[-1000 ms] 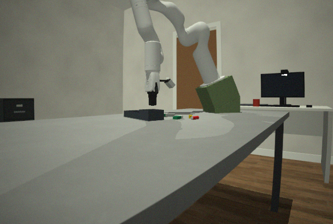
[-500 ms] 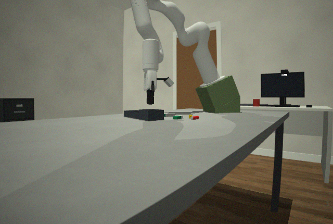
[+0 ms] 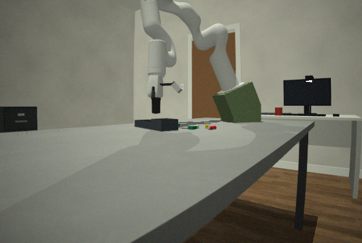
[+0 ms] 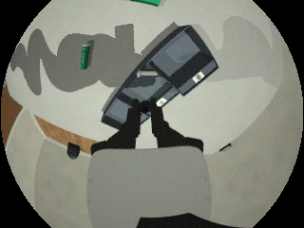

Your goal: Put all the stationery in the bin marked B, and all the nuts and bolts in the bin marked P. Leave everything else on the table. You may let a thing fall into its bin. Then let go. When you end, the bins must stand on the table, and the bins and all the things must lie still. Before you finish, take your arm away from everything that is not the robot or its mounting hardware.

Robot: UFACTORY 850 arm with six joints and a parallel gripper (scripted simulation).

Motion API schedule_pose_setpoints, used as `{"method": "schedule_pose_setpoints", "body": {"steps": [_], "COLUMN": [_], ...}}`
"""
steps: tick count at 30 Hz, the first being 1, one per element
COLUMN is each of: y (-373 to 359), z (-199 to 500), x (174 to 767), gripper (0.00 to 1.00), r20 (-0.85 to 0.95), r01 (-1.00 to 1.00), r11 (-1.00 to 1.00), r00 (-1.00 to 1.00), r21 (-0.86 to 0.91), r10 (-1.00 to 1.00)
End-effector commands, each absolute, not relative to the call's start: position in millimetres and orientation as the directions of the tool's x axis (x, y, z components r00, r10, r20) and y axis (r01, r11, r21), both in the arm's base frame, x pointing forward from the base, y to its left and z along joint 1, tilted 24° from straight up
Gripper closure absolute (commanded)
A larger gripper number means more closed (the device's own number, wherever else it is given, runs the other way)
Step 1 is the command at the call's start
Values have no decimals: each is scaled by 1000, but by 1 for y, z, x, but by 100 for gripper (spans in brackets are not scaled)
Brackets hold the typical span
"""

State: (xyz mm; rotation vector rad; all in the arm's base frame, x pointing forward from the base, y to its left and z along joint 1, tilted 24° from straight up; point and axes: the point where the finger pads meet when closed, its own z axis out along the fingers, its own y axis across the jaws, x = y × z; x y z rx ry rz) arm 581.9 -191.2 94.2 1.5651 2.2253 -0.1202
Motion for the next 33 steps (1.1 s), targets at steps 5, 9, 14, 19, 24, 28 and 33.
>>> {"method": "schedule_pose_setpoints", "body": {"steps": [5, 9, 14, 19, 24, 28, 33], "y": [-191, -191, -191, -191, -191, -191, -191], "z": [95, 95, 95, 95, 95, 95, 95], "x": [583, 583, 583, 583, 583, 583, 583], "gripper": [100, 100, 100, 100, 100, 100, 100], "r20": [-313, -270, -223, -174, -174, -174, -174], "r01": [963, 953, 922, 867, 867, 867, 867], "r11": [78, -65, -205, -340, -340, -340, -340], "r00": [7, 149, 287, 422, 422, 422, 422], "r21": [259, 297, 329, 363, 363, 363, 363], "r10": [950, 951, 932, 890, 890, 890, 890]}}
